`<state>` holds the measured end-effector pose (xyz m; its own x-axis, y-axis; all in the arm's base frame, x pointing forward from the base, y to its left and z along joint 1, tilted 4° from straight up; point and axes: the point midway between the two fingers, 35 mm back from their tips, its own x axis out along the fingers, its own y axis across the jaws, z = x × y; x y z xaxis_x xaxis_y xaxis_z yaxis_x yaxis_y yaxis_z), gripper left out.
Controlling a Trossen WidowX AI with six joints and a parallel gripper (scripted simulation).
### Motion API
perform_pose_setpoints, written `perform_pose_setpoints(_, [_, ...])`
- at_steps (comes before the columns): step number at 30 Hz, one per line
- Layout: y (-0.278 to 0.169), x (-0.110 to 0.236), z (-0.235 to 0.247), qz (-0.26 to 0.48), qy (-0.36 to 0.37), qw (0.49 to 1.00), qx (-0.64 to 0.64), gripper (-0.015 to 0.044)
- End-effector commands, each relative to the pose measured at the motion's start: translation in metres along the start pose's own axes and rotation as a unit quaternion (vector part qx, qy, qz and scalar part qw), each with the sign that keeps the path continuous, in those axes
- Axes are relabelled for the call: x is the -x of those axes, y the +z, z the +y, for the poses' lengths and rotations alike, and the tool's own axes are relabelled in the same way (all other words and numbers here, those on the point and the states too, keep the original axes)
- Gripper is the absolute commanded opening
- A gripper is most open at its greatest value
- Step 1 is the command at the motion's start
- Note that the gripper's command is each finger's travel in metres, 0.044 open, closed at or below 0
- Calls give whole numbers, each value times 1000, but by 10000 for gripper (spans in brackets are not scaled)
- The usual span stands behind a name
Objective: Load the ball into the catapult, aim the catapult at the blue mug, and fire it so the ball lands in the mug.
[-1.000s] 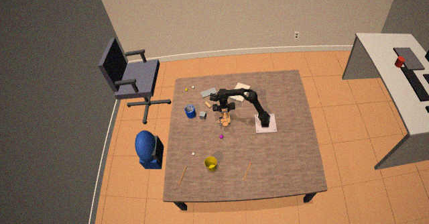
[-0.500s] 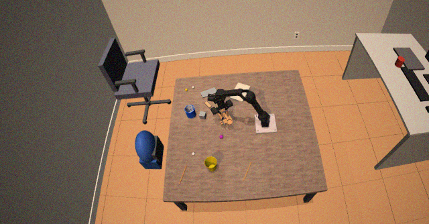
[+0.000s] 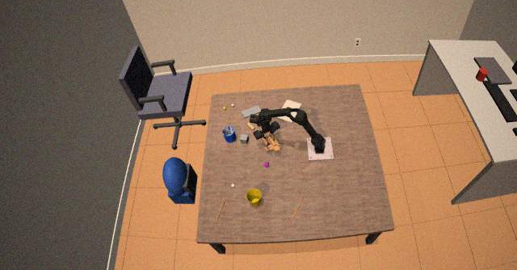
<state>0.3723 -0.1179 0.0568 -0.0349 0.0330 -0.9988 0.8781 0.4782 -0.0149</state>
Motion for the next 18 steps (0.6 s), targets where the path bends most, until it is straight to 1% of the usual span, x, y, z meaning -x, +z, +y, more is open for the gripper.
perform_pose_setpoints(1, [0,-2,1,-3,3,1000,3,0])
perform_pose_setpoints(18, [0,-28,0,1,-1,1000,1,0])
